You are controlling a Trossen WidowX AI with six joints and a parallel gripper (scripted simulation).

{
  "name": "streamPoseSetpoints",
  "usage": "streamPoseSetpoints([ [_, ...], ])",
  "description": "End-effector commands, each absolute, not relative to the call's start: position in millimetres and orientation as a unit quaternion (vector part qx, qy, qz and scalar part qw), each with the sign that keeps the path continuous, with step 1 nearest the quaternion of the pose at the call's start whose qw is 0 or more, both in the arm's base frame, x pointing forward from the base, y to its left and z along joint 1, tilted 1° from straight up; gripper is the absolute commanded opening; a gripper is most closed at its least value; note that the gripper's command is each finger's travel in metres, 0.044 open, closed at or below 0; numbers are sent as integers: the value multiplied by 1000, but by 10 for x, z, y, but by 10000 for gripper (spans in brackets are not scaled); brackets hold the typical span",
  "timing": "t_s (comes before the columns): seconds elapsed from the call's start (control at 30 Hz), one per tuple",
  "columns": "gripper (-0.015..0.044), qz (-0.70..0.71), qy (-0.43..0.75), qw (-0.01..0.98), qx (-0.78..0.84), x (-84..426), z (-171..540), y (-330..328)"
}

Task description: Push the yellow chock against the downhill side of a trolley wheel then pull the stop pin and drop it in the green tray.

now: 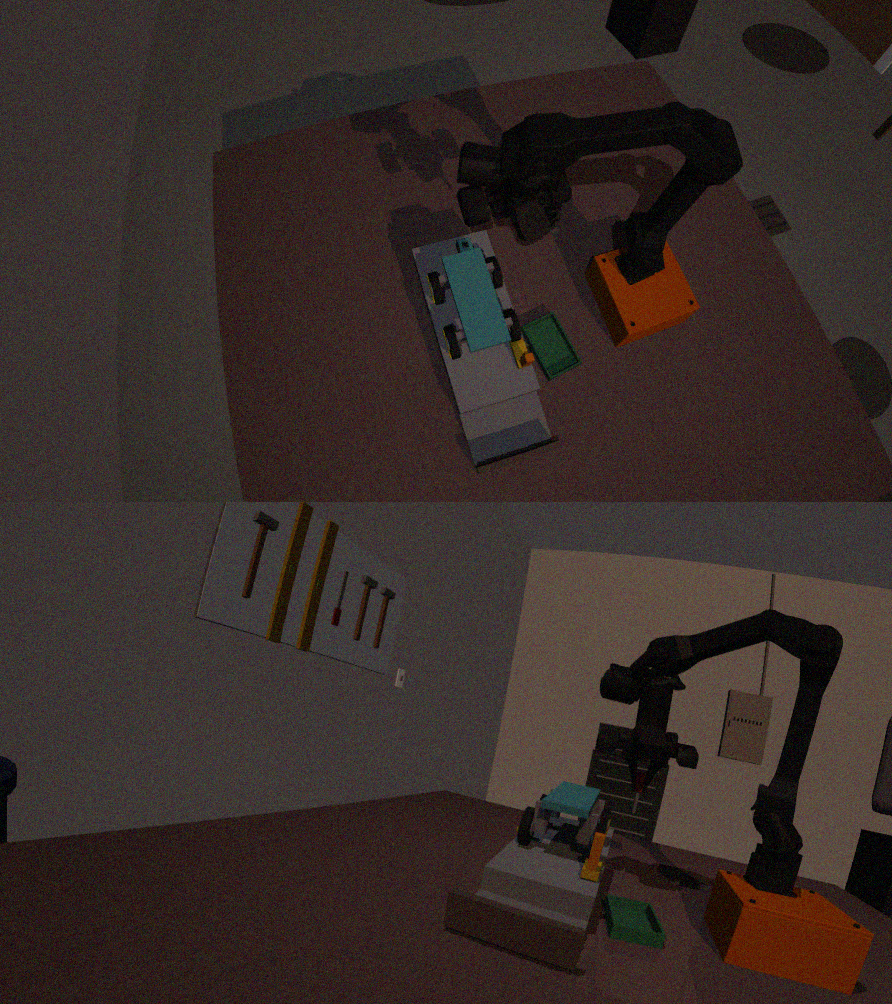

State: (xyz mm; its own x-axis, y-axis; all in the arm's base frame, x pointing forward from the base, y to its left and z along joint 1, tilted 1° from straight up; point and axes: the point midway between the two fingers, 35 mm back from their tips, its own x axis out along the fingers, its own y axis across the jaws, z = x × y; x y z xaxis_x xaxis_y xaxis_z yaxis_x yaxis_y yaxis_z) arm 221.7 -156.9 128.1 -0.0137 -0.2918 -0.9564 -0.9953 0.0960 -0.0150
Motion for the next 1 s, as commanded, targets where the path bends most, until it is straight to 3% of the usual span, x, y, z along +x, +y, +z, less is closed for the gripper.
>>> streamPoseSetpoints([
  [0.0,0,393,589,446,-547,2226,1270,-1428],
  [0.97,0,396,587,450,-545,2351,1041,-355],
])
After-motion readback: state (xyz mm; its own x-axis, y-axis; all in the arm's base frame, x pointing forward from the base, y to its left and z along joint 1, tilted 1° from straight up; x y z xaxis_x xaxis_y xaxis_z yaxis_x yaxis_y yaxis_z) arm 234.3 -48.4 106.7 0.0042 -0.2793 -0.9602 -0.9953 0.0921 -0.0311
